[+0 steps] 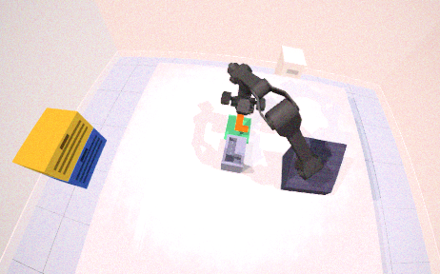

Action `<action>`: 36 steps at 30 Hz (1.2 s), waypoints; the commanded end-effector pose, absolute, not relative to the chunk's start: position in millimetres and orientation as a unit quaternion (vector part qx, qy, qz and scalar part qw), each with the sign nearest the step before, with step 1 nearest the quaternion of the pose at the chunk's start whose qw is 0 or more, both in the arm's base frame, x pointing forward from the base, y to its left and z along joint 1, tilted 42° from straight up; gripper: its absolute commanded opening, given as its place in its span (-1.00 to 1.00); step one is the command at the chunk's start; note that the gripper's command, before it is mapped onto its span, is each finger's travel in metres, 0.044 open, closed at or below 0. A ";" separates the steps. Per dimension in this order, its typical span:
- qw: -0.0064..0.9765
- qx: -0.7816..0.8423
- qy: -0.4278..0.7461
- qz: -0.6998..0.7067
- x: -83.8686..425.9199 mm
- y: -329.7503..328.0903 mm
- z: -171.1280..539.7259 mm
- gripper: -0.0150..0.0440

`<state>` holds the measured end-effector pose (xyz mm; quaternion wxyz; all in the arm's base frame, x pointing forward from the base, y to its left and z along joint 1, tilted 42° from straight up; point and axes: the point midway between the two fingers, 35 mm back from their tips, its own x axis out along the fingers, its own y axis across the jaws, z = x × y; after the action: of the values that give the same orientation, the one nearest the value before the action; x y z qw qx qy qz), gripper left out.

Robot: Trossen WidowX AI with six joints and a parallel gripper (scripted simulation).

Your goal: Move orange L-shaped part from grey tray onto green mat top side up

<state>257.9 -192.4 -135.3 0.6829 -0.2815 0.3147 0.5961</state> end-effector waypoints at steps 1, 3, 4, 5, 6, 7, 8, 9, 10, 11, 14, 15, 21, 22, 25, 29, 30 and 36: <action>0.685 -0.277 0.313 0.597 257.9 -185.5 -140.6 -0.49; 0.685 -0.277 0.313 0.597 258.2 -183.5 -142.9 -0.49; 0.685 -0.277 0.313 0.597 258.3 -182.5 -144.1 -0.49; 0.685 -0.277 0.313 0.597 258.5 -181.4 -145.3 -0.49; 0.685 -0.277 0.313 0.597 258.6 -180.4 -146.5 -0.49; 0.685 -0.277 0.313 0.597 258.8 -179.4 -147.6 -0.49; 0.685 -0.277 0.313 0.597 258.9 -178.4 -148.8 -0.49; 0.685 -0.277 0.313 0.597 259.0 -177.4 -149.9 -0.49; 0.685 -0.277 0.313 0.597 259.2 -176.4 -151.0 -0.49; 0.685 -0.277 0.313 0.597 259.3 -175.4 -152.2 -0.49; 0.685 -0.277 0.313 0.597 259.6 -172.6 -155.3 -0.49; 0.685 -0.277 0.313 0.597 259.6 -172.1 -155.8 -0.49; 0.685 -0.277 0.313 0.597 259.6 -171.9 -156.0 -0.49; 0.685 -0.277 0.313 0.597 259.6 -171.9 -156.0 -0.49; 0.685 -0.277 0.313 0.597 259.7 -171.9 -156.1 -0.49; 0.685 -0.277 0.313 0.597 259.7 -171.9 -156.1 -0.49; 0.685 -0.277 0.313 0.597 259.7 -171.9 -156.1 -0.49; 0.683 -0.278 0.314 0.598 259.0 -172.6 -156.1 -0.40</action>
<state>259.0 -172.6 -156.1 0.6826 -0.2783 0.3139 0.5984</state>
